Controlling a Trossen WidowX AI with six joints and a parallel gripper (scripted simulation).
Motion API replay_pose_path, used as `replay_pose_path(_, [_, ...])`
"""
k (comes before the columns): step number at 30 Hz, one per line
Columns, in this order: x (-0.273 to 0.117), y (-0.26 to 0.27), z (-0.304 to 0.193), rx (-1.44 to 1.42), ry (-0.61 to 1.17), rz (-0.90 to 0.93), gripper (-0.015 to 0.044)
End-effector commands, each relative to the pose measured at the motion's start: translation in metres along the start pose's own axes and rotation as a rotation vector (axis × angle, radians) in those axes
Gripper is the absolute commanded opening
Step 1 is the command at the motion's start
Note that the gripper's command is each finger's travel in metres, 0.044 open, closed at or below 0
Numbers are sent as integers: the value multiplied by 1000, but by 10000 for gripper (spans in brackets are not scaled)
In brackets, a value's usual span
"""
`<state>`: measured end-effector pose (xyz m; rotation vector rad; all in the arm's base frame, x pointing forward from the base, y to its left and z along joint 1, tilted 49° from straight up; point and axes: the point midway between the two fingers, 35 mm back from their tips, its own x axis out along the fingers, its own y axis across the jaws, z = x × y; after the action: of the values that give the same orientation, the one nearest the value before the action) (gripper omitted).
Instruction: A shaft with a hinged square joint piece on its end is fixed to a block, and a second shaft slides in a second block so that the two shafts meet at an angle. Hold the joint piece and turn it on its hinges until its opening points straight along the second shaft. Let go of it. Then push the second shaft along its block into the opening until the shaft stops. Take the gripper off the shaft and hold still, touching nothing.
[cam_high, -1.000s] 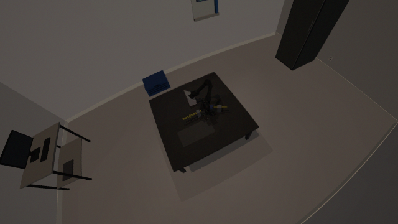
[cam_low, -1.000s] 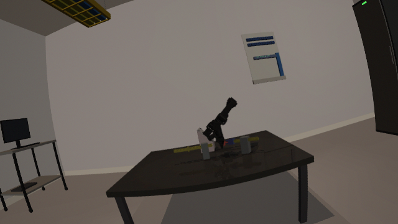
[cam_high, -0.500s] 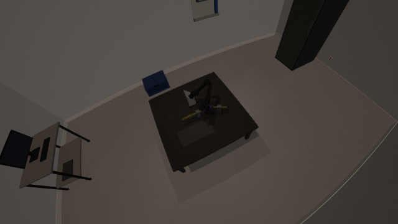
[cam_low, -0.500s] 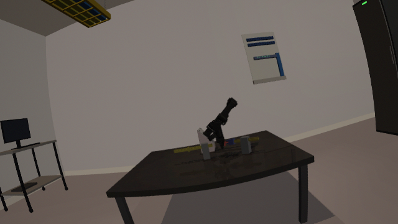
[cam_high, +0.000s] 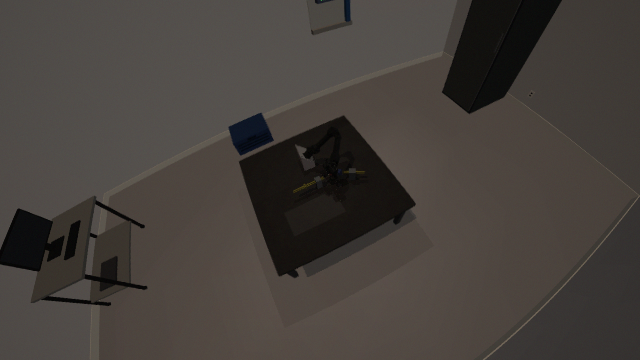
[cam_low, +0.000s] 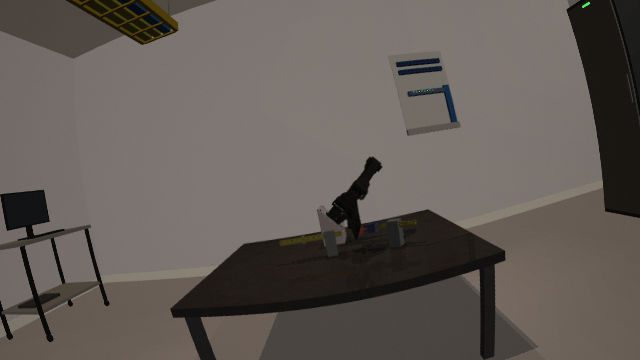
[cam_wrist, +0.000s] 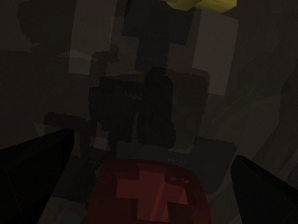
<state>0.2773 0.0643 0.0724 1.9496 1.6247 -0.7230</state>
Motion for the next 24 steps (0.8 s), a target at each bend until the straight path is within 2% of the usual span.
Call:
replay_pose_path(1, [-14, 3, -5, -12, -97, 17, 440])
replay_pose_path(4, [-24, 2, -6, -9, -175, 25, 440])
replay_pose_path(12, [-27, 2, -6, -31, -179, 23, 440])
replay_pose_path(24, [-62, 5, 1, -419, -146, -16, 440])
